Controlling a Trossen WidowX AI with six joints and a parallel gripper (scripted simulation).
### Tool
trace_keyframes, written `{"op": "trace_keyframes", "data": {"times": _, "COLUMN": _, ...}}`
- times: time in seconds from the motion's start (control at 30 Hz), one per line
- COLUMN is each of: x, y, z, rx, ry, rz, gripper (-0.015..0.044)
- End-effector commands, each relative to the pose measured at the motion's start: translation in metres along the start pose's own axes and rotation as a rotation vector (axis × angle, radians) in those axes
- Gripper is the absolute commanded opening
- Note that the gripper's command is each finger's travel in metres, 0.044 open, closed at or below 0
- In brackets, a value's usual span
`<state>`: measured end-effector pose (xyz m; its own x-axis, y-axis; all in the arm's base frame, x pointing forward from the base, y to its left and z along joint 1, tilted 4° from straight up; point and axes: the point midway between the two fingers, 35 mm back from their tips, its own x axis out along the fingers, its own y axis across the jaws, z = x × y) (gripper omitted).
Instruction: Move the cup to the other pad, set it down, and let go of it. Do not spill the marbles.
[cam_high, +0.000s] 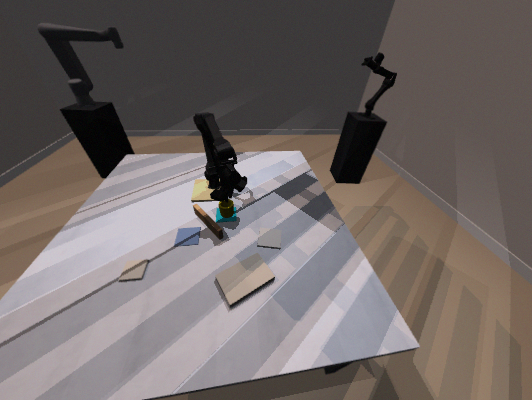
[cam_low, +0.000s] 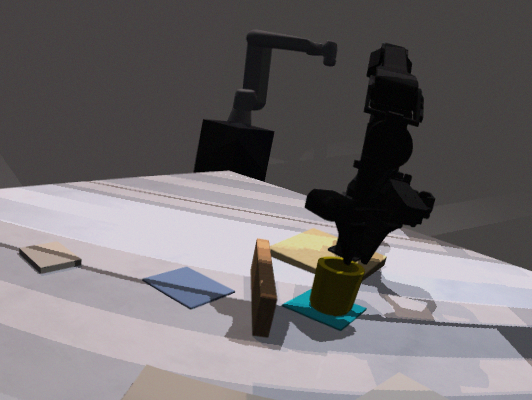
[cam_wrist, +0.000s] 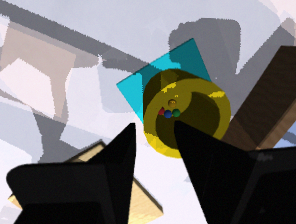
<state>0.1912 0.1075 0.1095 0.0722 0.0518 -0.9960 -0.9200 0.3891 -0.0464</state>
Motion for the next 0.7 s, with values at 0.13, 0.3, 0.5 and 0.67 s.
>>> {"op": "trace_keyframes", "data": {"times": 0.13, "x": -0.012, "y": 0.0, "z": 0.0, "rx": 0.005, "ry": -0.002, "rz": -0.006, "gripper": 0.0147}}
{"op": "trace_keyframes", "data": {"times": 0.3, "x": -0.018, "y": 0.001, "z": 0.0, "rx": 0.005, "ry": -0.001, "rz": -0.005, "gripper": 0.0147}}
{"op": "trace_keyframes", "data": {"times": 0.5, "x": -0.015, "y": 0.002, "z": -0.001, "rx": 0.001, "ry": 0.002, "rz": 0.002, "gripper": 0.0225}}
{"op": "trace_keyframes", "data": {"times": 0.67, "x": -0.015, "y": 0.002, "z": -0.001, "rx": 0.001, "ry": 0.002, "rz": 0.002, "gripper": 0.0357}}
